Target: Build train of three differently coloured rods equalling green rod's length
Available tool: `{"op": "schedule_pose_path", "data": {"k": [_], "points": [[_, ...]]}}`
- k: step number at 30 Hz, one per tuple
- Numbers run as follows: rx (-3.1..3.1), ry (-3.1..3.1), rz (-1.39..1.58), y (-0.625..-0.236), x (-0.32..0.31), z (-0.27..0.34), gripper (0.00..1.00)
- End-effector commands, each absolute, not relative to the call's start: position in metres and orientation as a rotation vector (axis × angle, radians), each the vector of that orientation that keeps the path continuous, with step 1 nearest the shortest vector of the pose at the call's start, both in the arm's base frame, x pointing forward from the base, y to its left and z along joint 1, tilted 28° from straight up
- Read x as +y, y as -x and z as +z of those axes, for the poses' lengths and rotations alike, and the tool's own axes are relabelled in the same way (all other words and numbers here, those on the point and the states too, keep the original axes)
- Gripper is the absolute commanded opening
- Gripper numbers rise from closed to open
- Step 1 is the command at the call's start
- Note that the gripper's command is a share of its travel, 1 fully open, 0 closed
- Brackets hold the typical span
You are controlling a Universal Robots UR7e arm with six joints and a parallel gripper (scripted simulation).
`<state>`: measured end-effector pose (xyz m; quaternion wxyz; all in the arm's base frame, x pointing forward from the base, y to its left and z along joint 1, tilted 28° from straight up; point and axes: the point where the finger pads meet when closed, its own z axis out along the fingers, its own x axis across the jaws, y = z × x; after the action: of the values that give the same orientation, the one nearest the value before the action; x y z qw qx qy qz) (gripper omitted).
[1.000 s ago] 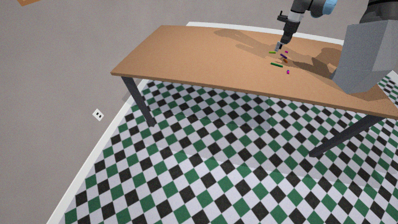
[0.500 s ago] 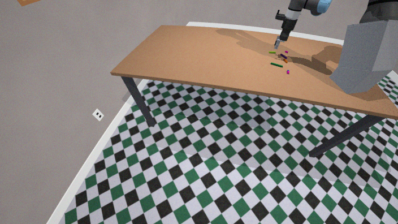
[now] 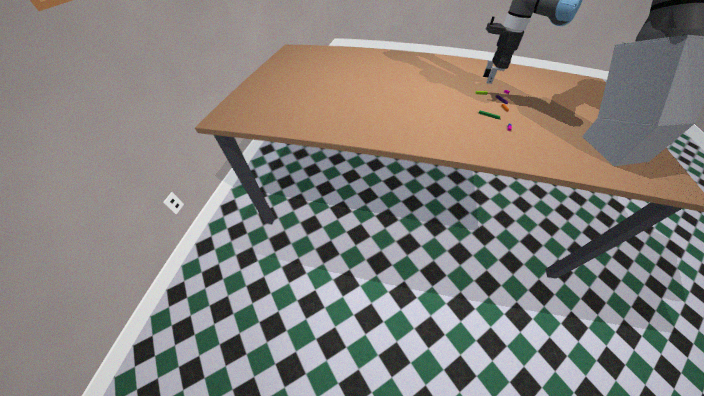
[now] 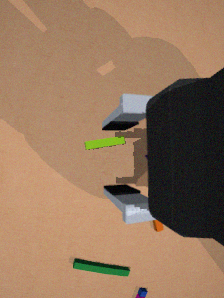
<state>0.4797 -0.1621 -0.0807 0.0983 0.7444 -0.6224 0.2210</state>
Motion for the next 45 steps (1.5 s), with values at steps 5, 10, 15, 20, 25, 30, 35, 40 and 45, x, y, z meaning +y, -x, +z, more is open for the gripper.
{"op": "schedule_pose_path", "data": {"k": [5,10,15,20,25,30,35,40,45], "points": [[-1.725,-2.270,0.642,-0.4782,-0.1724,-0.0758,1.00],[-1.683,-2.292,0.637,-0.4774,-0.1761,-0.0743,1.00],[-1.663,-2.303,0.635,-0.4770,-0.1779,-0.0735,1.00],[-1.658,-2.305,0.634,-0.4769,-0.1783,-0.0733,1.00],[-1.658,-2.305,0.634,-0.4769,-0.1784,-0.0733,0.54],[-1.658,-2.305,0.634,-0.4769,-0.1784,-0.0733,0.54],[-1.658,-2.305,0.634,-0.4769,-0.1784,-0.0733,0.54],[-1.658,-2.305,0.634,-0.4769,-0.1784,-0.0733,0.54],[-1.658,-2.305,0.634,-0.4769,-0.1784,-0.0733,0.54]]}}
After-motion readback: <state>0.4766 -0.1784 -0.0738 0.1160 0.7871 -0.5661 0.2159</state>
